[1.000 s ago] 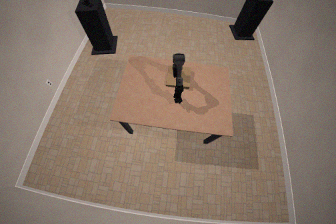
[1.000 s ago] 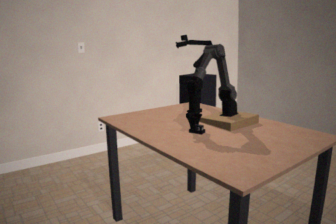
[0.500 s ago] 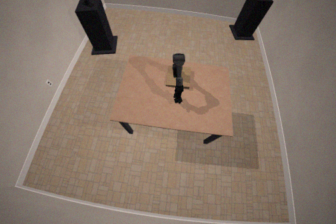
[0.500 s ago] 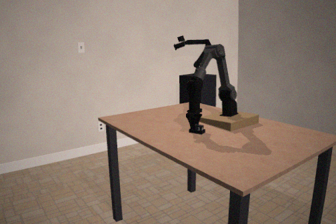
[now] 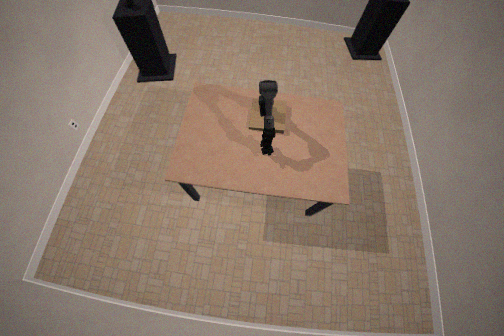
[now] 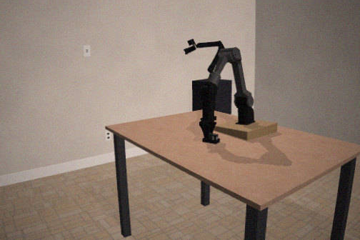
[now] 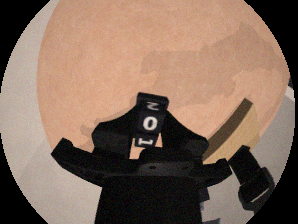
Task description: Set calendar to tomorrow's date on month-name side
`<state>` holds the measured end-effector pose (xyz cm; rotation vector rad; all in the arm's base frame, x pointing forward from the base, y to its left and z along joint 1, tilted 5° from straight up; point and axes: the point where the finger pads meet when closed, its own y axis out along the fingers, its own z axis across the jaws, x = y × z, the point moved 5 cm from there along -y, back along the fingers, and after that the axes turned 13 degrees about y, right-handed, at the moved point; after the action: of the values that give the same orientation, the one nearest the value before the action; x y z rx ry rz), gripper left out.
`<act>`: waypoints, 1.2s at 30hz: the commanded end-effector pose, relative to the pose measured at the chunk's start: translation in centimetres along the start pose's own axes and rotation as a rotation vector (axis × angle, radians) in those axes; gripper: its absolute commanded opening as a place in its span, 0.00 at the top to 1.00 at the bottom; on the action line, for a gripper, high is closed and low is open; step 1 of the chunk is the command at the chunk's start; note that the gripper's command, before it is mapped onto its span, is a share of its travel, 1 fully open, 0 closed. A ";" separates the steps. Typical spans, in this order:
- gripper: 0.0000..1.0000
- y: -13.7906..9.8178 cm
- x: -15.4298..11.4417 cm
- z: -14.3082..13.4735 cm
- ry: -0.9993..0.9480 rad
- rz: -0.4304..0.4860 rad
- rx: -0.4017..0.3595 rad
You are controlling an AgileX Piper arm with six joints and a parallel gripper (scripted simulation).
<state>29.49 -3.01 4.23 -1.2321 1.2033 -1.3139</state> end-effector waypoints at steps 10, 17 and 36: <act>0.39 0.1 0.0 0.0 0.000 -0.001 -0.002; 0.39 0.1 0.0 0.0 0.000 -0.001 -0.002; 0.39 -4.6 0.0 0.1 -0.001 0.000 0.004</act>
<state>29.42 -2.73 7.96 -1.2339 1.2040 -1.3132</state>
